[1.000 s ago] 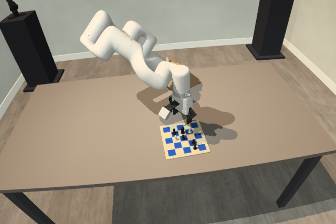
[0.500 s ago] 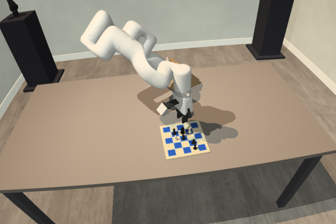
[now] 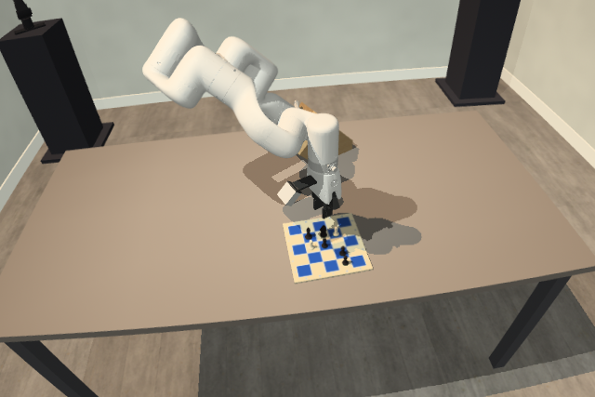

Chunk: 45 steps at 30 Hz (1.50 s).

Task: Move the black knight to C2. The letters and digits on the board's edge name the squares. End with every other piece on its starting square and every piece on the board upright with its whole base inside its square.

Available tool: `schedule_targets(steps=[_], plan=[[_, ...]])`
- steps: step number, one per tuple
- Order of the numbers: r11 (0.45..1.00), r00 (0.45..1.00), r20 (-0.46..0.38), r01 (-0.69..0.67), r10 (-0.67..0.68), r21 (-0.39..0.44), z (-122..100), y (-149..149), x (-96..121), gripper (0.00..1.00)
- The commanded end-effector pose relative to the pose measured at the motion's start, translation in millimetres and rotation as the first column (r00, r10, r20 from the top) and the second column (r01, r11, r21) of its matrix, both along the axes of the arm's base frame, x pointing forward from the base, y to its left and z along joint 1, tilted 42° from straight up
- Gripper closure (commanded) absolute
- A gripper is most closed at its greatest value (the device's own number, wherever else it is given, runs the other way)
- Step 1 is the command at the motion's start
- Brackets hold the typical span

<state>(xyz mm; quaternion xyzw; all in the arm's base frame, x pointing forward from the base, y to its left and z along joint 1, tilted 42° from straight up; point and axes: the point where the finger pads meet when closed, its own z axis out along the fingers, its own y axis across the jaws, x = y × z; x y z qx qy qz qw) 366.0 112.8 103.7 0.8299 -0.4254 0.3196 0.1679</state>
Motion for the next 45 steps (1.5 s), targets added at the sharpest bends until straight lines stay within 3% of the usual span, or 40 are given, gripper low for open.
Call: schedule_targets(steps=[1,23,45], plan=[[1.000,1.000,0.002,-0.003,0.003,0.002,1,2,0,0.63],[1.000,1.000,0.006,0.002,-0.002,0.004,-2,-1,2,0.63],[1.000,1.000,0.007,0.002,-0.002,0.004,-24,-16,13,0.63]])
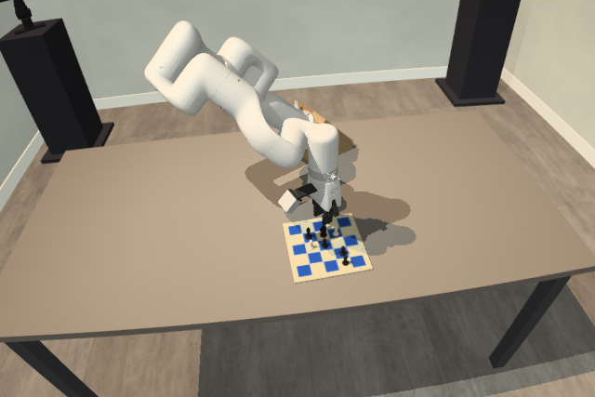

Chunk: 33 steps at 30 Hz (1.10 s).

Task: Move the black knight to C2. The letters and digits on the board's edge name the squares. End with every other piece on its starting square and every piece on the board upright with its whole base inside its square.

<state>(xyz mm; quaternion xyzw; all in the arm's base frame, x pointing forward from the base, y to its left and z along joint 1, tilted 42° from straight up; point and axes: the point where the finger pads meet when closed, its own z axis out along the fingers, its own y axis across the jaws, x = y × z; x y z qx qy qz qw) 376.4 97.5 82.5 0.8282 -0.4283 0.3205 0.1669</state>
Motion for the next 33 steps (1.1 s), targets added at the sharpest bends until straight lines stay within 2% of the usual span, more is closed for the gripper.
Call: schedule_targets(steps=[1,17,33], plan=[[1.000,1.000,0.002,-0.003,0.003,0.002,-4,-2,3,0.63],[1.000,1.000,0.002,-0.003,0.003,0.002,-16,-10,9,0.63],[1.000,1.000,0.002,-0.003,0.003,0.002,-18,-12,10,0.63]])
